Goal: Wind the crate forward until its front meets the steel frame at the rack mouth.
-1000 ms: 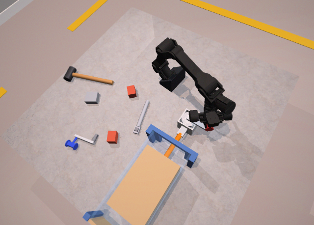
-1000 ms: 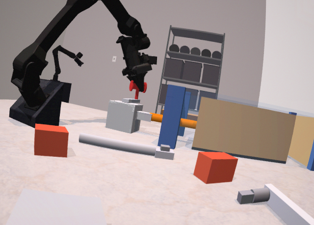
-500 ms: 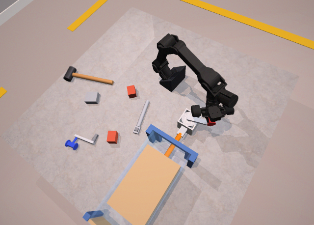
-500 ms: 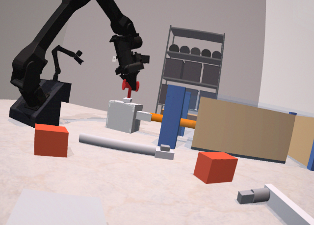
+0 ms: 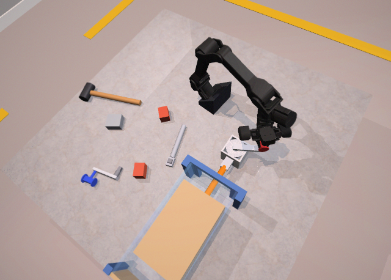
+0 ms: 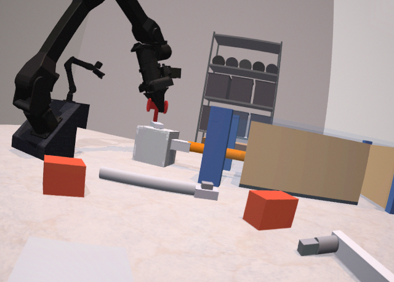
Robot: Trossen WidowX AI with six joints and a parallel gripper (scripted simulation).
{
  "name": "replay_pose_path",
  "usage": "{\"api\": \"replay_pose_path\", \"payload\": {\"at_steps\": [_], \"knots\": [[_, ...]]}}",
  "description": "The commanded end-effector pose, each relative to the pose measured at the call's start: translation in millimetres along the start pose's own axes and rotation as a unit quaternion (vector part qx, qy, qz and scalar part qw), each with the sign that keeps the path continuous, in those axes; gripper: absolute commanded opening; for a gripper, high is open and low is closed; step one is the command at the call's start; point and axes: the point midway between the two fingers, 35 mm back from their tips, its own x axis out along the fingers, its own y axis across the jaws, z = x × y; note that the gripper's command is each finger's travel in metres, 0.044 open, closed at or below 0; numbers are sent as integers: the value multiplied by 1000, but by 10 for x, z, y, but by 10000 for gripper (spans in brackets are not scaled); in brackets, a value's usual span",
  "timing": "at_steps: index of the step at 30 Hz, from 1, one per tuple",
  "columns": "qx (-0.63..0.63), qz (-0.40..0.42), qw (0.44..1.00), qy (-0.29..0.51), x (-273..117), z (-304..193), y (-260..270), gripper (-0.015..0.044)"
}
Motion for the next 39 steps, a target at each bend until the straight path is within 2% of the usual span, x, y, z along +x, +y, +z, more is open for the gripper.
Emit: {"api": "replay_pose_path", "payload": {"at_steps": [1, 39], "knots": [[-9, 0, 1000, 14, -46, -175, 19, 0], [-10, -1, 1000, 16, -283, -663, -170, 0]]}}
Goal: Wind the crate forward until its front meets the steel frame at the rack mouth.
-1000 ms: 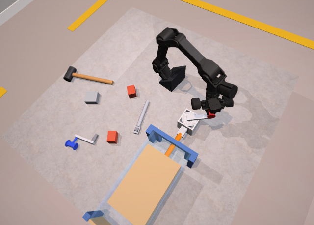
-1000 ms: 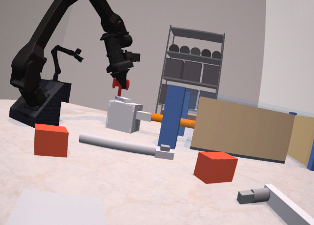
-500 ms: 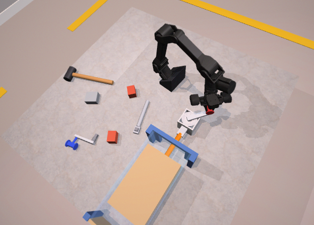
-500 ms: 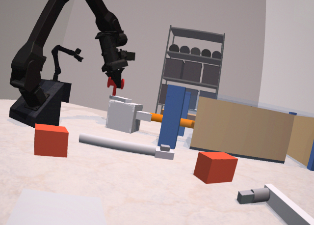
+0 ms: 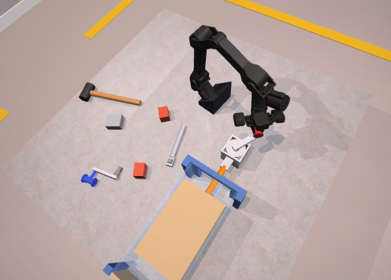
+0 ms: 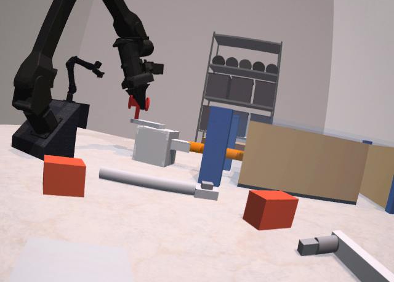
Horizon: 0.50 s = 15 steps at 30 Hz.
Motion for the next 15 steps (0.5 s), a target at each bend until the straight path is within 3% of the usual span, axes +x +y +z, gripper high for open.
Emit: {"api": "replay_pose_path", "payload": {"at_steps": [1, 15], "knots": [[-5, -6, 1000, 10, -23, -121, -63, 0], [-5, -6, 1000, 11, -92, -262, -207, 0]]}}
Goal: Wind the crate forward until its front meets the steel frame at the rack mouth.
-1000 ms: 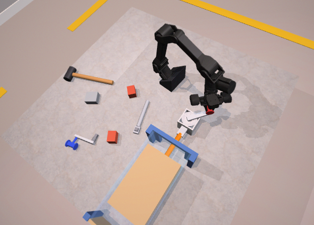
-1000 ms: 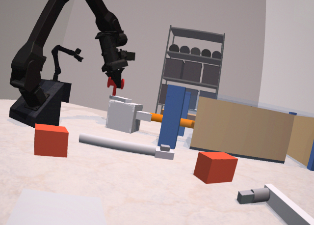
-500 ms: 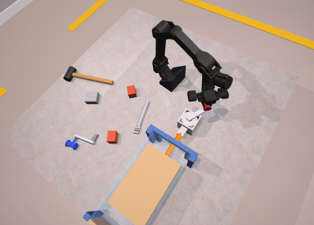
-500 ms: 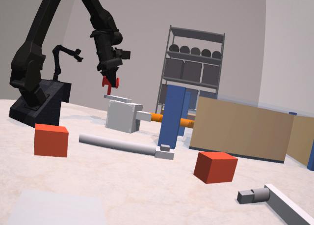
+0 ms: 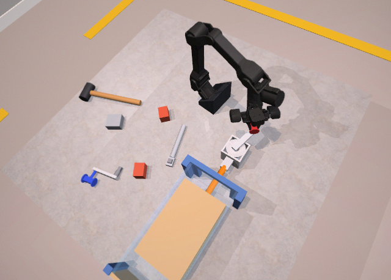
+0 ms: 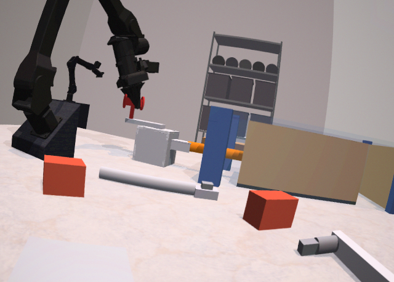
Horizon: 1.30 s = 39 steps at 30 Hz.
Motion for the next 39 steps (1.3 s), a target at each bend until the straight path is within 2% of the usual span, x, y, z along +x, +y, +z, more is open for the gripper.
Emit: {"api": "replay_pose_path", "payload": {"at_steps": [1, 39], "knots": [[-3, -8, 1000, 9, -19, -105, -93, 0], [-4, -10, 1000, 10, -128, -314, -779, 0]]}}
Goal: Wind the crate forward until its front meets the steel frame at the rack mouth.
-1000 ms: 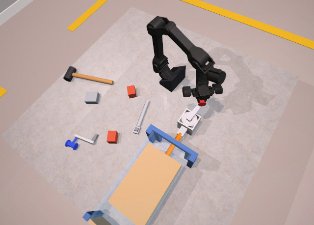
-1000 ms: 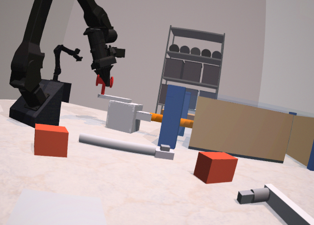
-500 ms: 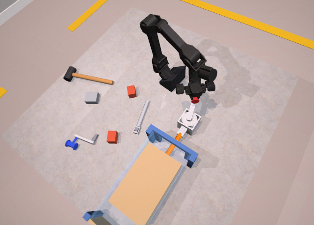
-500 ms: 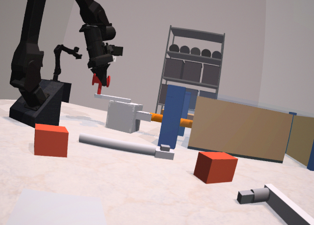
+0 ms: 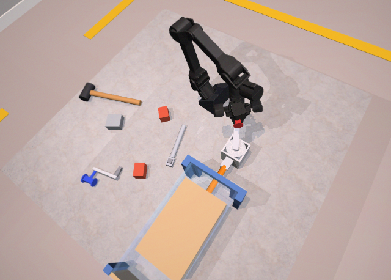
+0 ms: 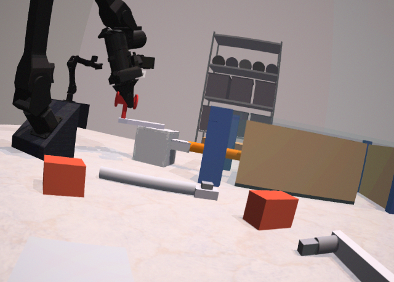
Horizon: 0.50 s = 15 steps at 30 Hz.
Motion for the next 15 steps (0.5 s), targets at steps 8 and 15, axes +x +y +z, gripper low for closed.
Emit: {"api": "replay_pose_path", "payload": {"at_steps": [8, 15], "knots": [[1, -20, 1000, 4, 13, -15, -298, 0], [1, -20, 1000, 4, 19, 4, -401, 0]]}}
